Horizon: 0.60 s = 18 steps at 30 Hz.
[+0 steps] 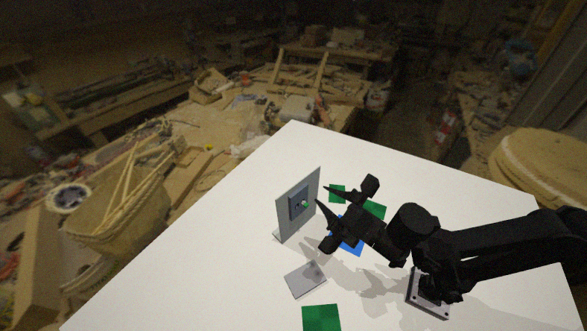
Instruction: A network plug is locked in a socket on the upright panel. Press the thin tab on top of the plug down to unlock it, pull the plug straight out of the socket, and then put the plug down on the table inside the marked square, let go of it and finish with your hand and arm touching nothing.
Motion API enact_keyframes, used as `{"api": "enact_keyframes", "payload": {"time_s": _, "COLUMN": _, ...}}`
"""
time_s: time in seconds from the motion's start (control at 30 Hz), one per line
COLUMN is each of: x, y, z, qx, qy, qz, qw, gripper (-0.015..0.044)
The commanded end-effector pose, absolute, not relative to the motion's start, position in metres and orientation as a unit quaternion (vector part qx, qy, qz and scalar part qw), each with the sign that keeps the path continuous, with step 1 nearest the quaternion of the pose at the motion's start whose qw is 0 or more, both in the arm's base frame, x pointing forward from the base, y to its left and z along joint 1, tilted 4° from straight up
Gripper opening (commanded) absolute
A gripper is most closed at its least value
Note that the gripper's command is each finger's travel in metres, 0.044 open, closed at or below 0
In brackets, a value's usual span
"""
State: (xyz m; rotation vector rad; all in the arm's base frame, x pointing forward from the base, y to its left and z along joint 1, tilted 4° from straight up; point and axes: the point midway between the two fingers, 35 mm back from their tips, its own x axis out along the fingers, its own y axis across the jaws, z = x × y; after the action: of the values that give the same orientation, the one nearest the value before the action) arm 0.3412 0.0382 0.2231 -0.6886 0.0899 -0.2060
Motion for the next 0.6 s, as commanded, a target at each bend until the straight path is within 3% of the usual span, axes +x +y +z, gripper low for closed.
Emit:
{"api": "enact_keyframes", "payload": {"time_s": 0.0, "x": 0.337, "y": 0.043, "z": 0.203, "qx": -0.399, "qy": 0.066, "qz": -0.116, "qw": 0.907, "gripper": 0.0156}}
{"api": "enact_keyframes", "payload": {"time_s": 0.57, "x": 0.285, "y": 0.052, "z": 0.128, "qx": -0.660, "qy": 0.176, "qz": -0.153, "qw": 0.714, "gripper": 0.0156}}
